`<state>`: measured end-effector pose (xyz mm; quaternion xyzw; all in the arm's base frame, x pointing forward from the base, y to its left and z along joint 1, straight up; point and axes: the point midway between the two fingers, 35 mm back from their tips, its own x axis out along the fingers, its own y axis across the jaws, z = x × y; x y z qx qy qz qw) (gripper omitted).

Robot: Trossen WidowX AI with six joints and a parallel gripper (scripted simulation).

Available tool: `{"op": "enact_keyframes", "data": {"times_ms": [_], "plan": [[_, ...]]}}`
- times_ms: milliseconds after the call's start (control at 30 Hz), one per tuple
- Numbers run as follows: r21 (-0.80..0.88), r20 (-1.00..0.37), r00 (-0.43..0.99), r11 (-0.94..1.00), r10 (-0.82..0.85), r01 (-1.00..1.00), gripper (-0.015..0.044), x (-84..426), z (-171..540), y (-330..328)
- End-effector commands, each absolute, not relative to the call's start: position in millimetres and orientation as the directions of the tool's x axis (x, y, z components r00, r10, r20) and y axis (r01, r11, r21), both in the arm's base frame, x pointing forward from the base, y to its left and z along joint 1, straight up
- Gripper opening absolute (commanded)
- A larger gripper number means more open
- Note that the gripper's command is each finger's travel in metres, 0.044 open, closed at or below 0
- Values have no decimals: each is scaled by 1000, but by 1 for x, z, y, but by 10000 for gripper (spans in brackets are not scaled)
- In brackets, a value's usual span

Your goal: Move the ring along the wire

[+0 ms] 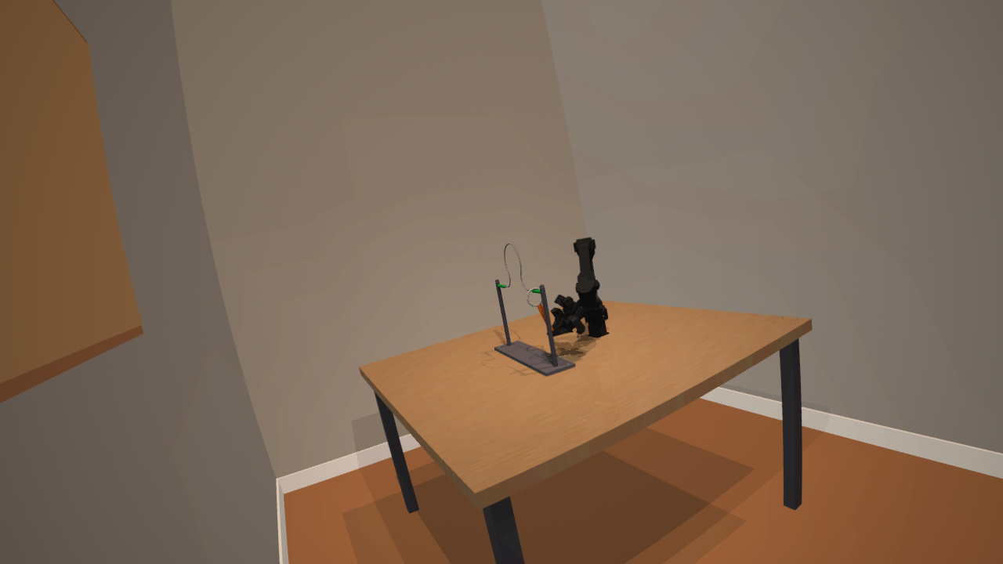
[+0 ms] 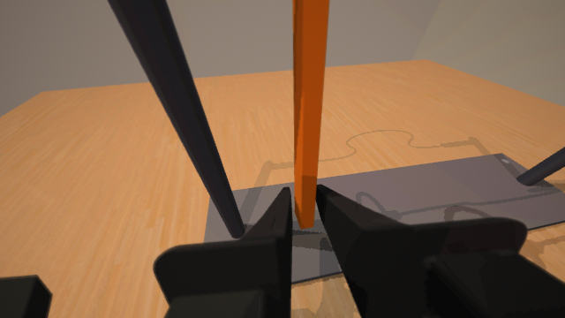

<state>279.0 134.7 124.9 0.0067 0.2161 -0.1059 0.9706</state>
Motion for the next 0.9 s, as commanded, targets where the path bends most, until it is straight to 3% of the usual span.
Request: {"op": "enact_keyframes", "data": {"times_ms": [0,433,867], "plan": [[-31,-422,883,977,-204,211,160,276,126,136],[-31,-424,882,976,-207,215,160,237,144,144],[-31,-422,882,976,-207,214,160,235,145,144]]}}
